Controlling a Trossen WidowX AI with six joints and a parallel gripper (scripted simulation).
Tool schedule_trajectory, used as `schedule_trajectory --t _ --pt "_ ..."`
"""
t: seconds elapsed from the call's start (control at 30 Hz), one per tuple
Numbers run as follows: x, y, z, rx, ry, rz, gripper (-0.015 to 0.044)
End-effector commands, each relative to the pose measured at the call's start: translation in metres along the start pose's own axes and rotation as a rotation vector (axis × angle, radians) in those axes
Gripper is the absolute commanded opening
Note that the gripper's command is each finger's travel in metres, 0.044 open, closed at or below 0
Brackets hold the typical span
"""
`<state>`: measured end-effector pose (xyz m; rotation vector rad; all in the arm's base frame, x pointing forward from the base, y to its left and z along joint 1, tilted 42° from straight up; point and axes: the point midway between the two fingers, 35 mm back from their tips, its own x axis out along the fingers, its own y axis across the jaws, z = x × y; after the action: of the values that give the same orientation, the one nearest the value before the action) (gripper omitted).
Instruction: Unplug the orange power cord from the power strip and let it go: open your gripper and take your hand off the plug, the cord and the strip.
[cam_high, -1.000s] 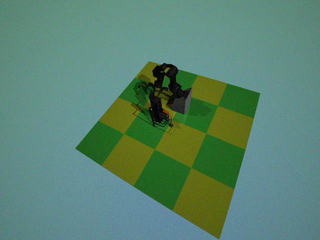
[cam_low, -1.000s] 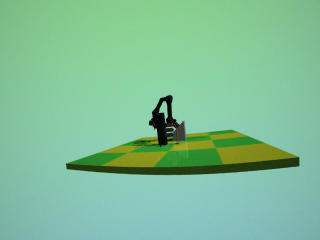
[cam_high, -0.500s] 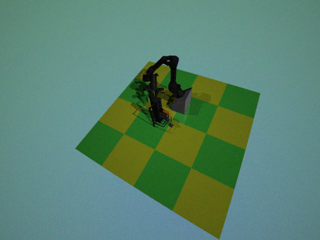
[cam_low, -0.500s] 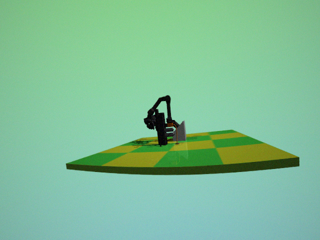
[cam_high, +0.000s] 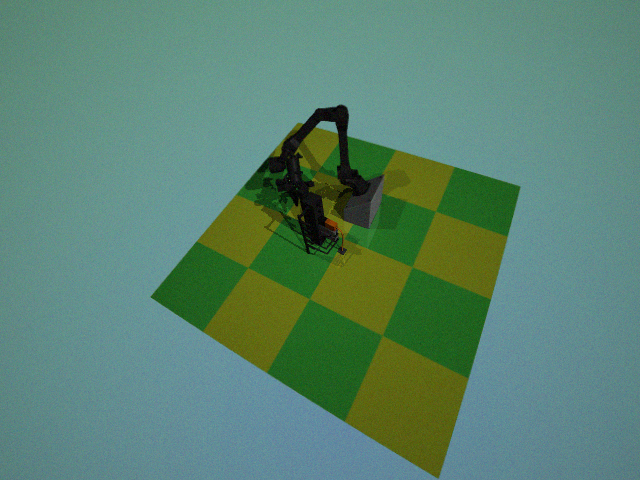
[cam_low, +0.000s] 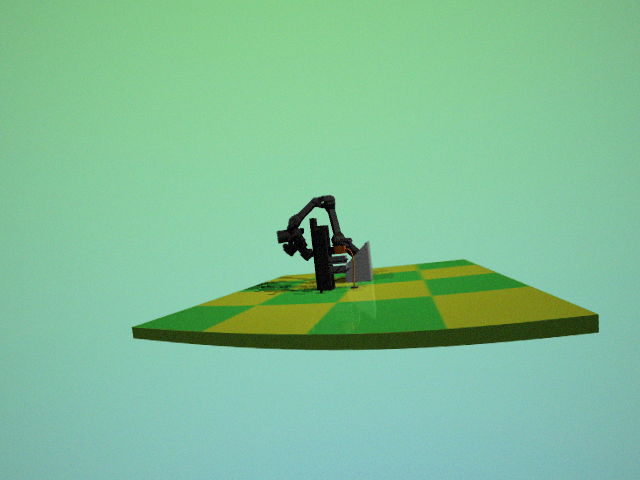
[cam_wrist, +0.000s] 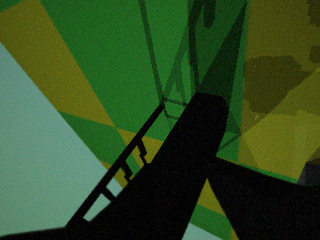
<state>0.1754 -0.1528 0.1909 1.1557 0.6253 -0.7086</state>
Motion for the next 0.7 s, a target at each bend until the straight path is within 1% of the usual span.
schedule_trajectory --t 0.0,0.33,0.5,0.67 --pt "0.009 0.028 0.000 -0.153 0.010 -0.006 0.0160" --pt "0.029 0.109 -0.028 -0.515 0.009 0.034 0.0160" --pt "0.034 0.153 -0.056 -0.684 -0.005 0.082 0.0160" --pt "0.037 0.192 -0.095 -0.863 -0.020 0.129 0.0160"
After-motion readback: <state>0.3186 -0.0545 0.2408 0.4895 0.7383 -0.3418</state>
